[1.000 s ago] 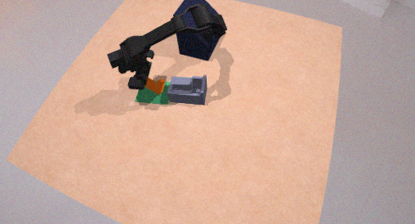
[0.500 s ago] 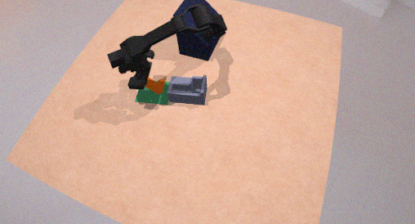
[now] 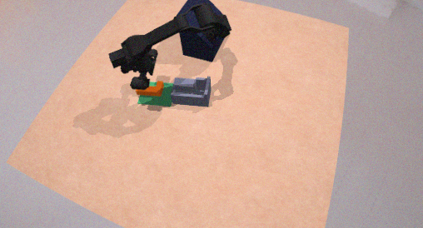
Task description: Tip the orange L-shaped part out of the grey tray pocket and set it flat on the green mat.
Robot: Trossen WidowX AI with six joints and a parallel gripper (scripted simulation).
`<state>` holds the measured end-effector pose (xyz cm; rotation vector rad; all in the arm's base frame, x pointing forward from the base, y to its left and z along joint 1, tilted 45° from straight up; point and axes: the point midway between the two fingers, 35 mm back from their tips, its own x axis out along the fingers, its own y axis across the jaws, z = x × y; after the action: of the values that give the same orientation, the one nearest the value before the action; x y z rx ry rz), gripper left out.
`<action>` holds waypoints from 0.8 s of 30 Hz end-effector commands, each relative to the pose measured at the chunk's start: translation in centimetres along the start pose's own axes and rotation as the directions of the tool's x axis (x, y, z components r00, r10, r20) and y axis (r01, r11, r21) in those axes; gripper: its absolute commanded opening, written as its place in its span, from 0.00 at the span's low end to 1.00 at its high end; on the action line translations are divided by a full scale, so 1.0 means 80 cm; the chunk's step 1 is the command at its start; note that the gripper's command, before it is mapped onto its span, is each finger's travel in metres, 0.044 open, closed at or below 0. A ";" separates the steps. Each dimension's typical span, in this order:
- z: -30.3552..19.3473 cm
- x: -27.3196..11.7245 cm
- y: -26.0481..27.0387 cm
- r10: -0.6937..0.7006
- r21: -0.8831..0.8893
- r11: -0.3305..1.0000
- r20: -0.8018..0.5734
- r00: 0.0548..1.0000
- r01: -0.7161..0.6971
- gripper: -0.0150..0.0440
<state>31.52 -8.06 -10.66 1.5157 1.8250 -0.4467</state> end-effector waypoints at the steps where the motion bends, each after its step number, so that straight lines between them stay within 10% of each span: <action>1: 0.006 -0.048 0.004 0.016 -0.008 1.000 0.021 1.000 -0.015 0.92; 24: 0.006 -0.092 -0.002 0.026 0.007 1.000 0.022 0.999 -0.027 0.93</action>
<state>31.99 -13.58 -5.75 1.5290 1.7860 -0.4532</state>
